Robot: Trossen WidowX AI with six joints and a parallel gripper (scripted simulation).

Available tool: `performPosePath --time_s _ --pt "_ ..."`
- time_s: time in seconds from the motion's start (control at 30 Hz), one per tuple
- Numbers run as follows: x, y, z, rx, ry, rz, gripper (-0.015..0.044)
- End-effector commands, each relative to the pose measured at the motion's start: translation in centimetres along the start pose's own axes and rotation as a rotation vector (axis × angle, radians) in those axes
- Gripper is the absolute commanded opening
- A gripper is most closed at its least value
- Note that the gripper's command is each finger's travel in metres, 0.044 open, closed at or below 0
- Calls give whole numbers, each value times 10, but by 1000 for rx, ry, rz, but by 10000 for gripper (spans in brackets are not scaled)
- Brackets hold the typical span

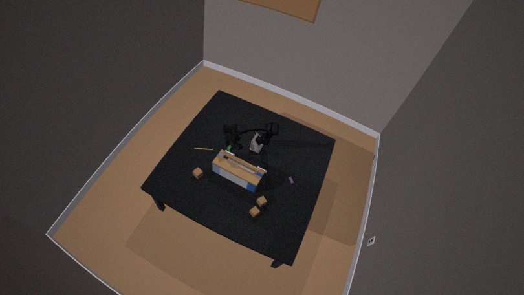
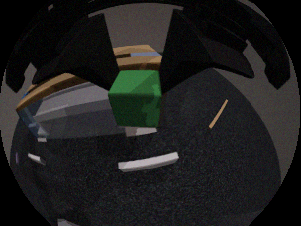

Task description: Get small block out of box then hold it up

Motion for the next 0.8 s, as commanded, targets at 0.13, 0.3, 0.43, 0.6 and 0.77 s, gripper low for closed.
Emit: performPosePath --time_s 0.13,0.3,0.43,0.6,0.77 --pt "-18 -3 -33 37 69 148 0" --pt "-31 -3 -52 65 107 240 0" --pt "-34 -2 -57 74 118 268 0" --pt "-34 -2 -57 74 118 268 0" --pt "-34 -2 -57 74 118 268 0"
Point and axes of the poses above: the point midway between the two fingers, 35 mm back from their tips, its own z axis out along the fingers, its own x axis across the jaws, y = z × x, the point moved 6 cm from there along -z, back along the fingers, and after that the axes turned 6 degrees about z, right-handed, at the moved point
